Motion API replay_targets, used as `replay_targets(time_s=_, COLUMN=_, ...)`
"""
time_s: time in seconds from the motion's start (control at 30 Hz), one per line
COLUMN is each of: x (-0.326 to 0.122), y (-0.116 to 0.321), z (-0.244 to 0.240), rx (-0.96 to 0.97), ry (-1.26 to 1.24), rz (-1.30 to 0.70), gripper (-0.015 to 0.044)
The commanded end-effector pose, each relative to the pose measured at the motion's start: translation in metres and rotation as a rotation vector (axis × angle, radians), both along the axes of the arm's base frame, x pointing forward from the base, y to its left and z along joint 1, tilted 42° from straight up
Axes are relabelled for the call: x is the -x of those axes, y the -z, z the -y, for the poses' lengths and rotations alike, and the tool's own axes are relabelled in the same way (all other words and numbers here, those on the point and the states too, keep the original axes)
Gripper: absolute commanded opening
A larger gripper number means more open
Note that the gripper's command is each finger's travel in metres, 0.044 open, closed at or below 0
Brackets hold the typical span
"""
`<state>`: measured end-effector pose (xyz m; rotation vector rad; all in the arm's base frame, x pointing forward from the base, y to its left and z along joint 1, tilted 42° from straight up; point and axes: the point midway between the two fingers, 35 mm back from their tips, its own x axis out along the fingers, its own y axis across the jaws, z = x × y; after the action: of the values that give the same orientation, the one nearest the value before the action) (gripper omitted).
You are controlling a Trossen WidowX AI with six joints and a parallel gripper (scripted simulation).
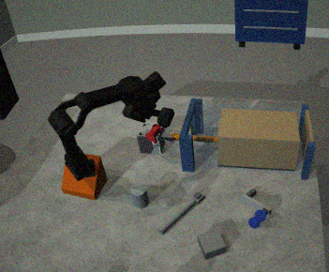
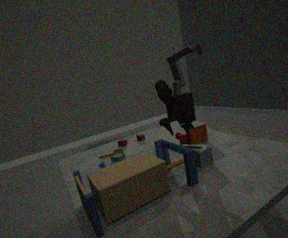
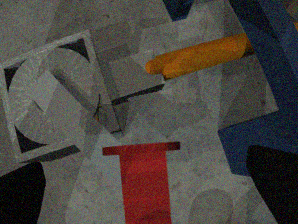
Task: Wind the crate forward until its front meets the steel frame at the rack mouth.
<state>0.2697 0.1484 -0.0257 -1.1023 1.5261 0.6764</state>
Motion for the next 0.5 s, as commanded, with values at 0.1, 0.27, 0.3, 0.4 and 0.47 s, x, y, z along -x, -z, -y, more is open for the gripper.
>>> replay_targets(time_s=0.1, x=0.002, y=0.009, z=0.008, rx=0.003, ry=-0.004, rz=-0.001, gripper=0.0440)
replay_targets(time_s=0.27, x=0.003, y=0.015, z=0.013, rx=0.004, ry=-0.004, rz=-0.001, gripper=0.0440)
replay_targets(time_s=0.3, x=0.004, y=0.016, z=0.014, rx=0.004, ry=-0.004, rz=-0.001, gripper=0.0440)
replay_targets(time_s=0.4, x=0.005, y=0.020, z=0.017, rx=0.004, ry=-0.004, rz=-0.001, gripper=0.0440)
replay_targets(time_s=0.47, x=0.006, y=0.022, z=0.020, rx=0.004, ry=-0.004, rz=-0.001, gripper=0.0440)
